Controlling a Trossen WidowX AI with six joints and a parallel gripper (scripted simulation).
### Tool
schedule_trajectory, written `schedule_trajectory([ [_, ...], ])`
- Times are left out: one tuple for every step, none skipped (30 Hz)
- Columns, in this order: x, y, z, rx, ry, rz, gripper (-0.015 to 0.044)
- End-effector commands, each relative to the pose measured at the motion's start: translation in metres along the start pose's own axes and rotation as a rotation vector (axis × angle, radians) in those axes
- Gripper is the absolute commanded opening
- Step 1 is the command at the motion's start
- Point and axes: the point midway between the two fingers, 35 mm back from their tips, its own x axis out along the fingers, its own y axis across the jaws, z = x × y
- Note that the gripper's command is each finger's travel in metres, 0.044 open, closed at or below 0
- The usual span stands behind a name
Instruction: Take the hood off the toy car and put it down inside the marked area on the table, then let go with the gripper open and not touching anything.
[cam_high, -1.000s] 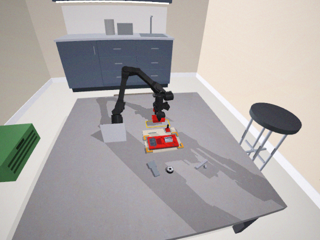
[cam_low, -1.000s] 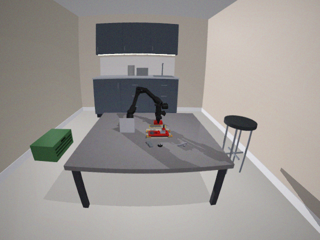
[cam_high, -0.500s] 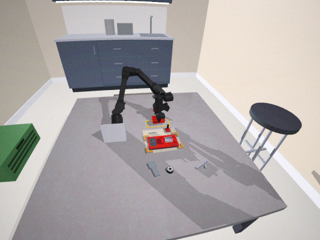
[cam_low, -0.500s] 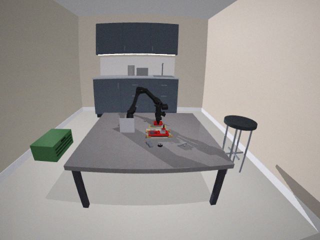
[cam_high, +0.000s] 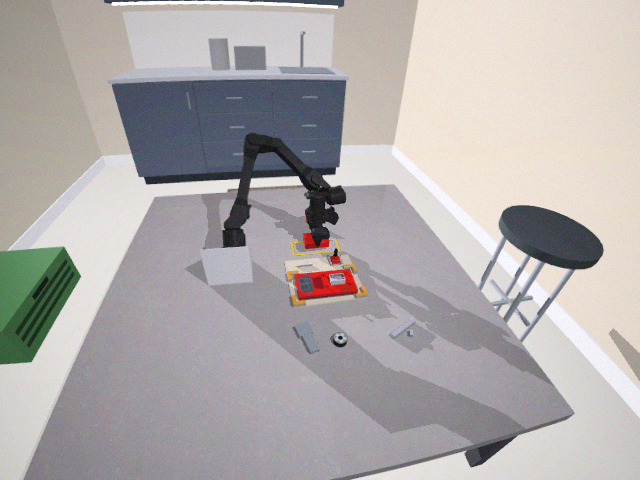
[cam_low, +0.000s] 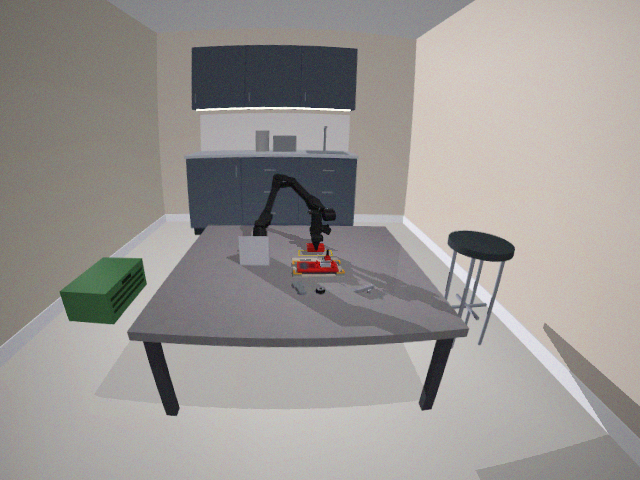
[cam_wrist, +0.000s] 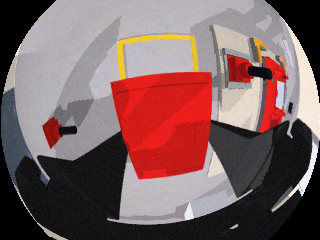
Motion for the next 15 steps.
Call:
schedule_trajectory([
  [0.0021,-0.0010,-0.0009,0.005,0.002,-0.003,0.0000],
  [0.0025,-0.0010,-0.0009,0.005,0.002,-0.003,0.0000],
  [0.0030,-0.0010,-0.0009,0.005,0.002,-0.003,0.0000],
  [0.0035,-0.0010,-0.0009,0.005,0.002,-0.003,0.0000],
  [0.0040,-0.0010,-0.0009,0.005,0.002,-0.003,0.0000],
  [0.0045,-0.0010,-0.0009,0.005,0.002,-0.003,0.0000],
  [0.0050,-0.0010,-0.0009,0.005,0.002,-0.003,0.0000],
  [0.0055,-0.0010,-0.0009,0.005,0.002,-0.003,0.0000],
  [0.0060,-0.0010,-0.0009,0.005,0.002,-0.003,0.0000],
  [0.0064,-0.0010,-0.0009,0.005,0.002,-0.003,0.0000],
  [0.0069,-0.0010,-0.0009,0.005,0.002,-0.003,0.0000],
  [0.0074,-0.0010,-0.0009,0.005,0.002,-0.003,0.0000],
  [0.0079,-0.0010,-0.0009,0.005,0.002,-0.003,0.0000],
  [0.0084,-0.0010,-0.0009,0.005,0.002,-0.003,0.0000],
  [0.0089,-0.0010,-0.0009,0.005,0.002,-0.003,0.0000],
])
